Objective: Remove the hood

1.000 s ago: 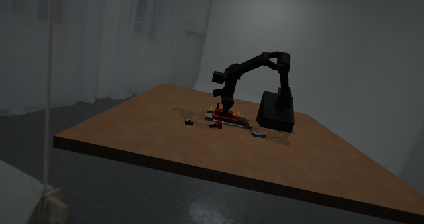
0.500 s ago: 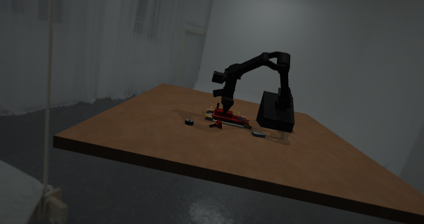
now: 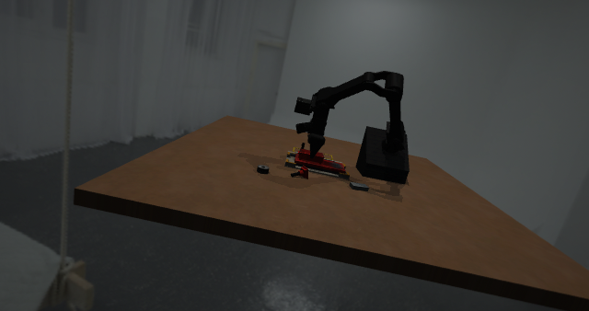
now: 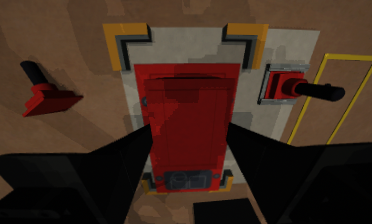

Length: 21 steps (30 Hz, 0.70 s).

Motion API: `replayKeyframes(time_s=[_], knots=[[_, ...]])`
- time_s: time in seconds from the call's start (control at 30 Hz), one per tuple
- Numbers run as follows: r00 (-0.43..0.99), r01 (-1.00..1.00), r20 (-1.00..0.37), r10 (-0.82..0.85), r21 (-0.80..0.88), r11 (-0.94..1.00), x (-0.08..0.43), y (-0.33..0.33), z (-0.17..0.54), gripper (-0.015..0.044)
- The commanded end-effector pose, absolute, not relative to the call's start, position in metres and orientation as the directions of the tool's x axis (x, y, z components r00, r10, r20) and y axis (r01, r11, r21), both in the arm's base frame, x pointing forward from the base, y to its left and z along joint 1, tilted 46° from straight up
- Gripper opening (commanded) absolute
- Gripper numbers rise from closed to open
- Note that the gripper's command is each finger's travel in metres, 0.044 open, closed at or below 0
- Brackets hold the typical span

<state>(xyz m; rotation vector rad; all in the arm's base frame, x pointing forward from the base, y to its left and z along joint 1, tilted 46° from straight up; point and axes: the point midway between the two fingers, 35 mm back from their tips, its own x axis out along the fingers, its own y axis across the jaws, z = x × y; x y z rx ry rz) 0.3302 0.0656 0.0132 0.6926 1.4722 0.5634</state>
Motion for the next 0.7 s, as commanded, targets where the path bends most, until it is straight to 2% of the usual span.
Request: replayKeyframes(time_s=[0.0,0.67], knots=[[0.038,0.070,-0.697,0.716,0.717,0.694,0.3305,0.0625,0.0152,0.0000],[0.038,0.070,-0.696,0.717,0.717,0.693,0.3300,0.0531,0.0242,0.0000]])
